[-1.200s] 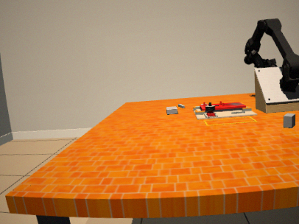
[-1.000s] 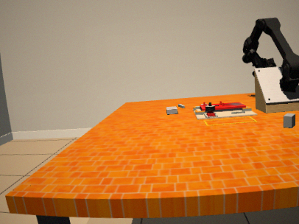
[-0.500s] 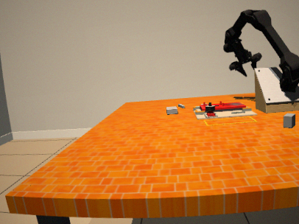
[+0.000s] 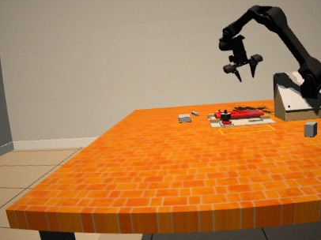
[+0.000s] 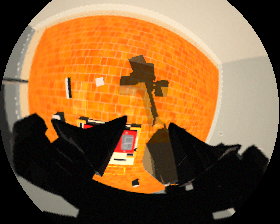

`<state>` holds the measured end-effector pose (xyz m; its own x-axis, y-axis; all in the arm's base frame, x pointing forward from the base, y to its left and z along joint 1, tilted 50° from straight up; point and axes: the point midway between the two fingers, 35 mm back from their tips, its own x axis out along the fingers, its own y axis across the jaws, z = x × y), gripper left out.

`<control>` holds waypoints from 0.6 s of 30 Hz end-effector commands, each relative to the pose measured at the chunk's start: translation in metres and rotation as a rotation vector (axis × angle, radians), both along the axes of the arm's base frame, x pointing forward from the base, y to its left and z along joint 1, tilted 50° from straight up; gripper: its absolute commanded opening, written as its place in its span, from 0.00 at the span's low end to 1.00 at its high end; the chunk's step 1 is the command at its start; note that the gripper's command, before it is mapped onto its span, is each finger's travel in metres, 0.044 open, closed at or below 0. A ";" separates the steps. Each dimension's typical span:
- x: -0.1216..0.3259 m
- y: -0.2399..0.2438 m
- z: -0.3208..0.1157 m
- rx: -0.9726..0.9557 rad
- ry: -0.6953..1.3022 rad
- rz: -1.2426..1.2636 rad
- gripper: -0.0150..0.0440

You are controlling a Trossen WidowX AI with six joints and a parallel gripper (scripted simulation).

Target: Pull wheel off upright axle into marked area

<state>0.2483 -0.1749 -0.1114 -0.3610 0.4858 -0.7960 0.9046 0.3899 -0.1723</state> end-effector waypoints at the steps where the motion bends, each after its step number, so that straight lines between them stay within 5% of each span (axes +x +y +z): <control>1: 0.027 0.032 0.023 0.091 -0.145 0.137 0.76; 18: 0.098 0.177 0.123 0.464 -0.808 0.759 0.76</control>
<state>0.3414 -0.0292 -0.0085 -0.1722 0.6262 -0.7604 0.3675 0.7570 0.5402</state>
